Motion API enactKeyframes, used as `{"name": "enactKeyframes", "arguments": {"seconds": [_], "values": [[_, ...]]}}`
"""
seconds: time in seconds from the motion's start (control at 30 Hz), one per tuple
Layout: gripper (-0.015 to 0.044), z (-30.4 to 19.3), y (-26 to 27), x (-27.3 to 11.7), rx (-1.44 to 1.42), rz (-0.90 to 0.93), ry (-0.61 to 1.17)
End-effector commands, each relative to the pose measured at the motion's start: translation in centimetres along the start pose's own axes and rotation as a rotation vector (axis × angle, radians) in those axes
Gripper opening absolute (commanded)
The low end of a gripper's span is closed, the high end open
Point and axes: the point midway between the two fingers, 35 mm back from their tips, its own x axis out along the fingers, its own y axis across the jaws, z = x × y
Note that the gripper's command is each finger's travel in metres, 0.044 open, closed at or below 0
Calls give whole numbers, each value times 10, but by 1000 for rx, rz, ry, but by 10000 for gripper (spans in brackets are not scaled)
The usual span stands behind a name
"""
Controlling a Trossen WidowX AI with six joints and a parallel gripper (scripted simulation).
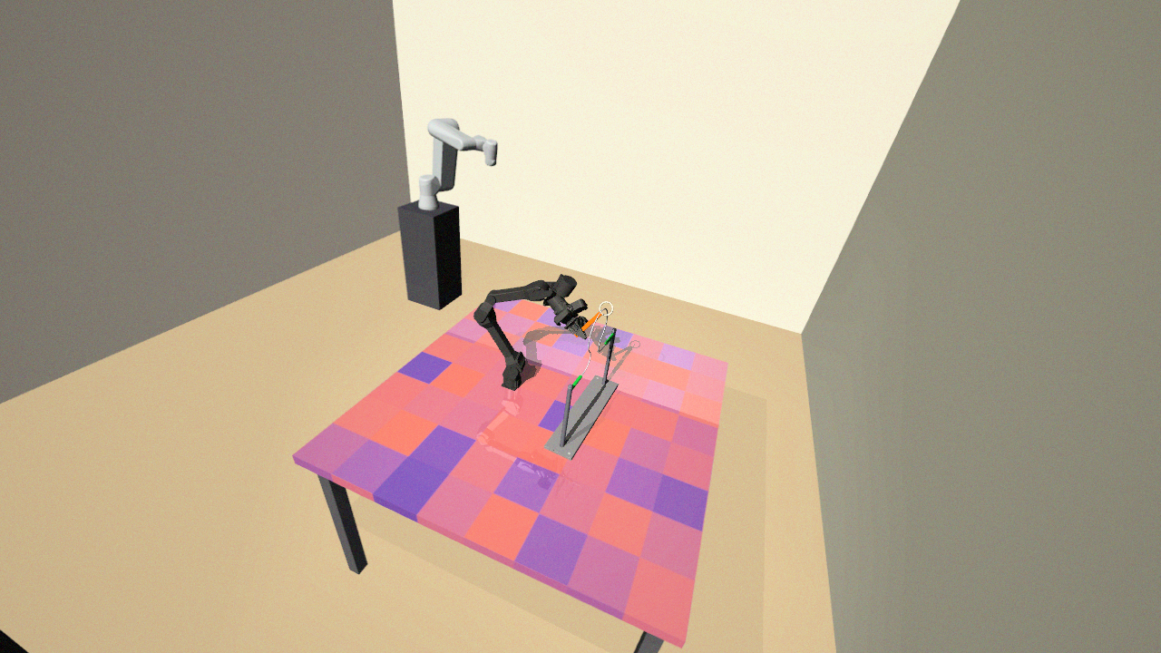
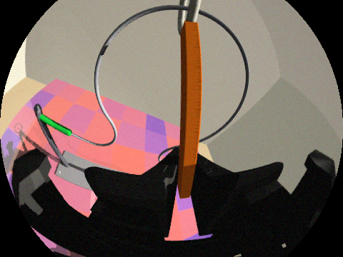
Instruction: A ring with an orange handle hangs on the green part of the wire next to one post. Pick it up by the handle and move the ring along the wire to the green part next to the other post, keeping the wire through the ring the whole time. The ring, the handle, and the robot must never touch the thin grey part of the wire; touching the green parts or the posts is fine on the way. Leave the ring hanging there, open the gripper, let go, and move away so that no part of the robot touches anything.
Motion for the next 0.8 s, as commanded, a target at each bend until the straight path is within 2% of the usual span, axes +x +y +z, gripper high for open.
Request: {"name": "enactKeyframes", "arguments": {"seconds": [0.0,0.77], "values": [[-150,-2,-1,0,-44,-24,-4],[-150,-1,-8,0,-294,-166,-38]]}}
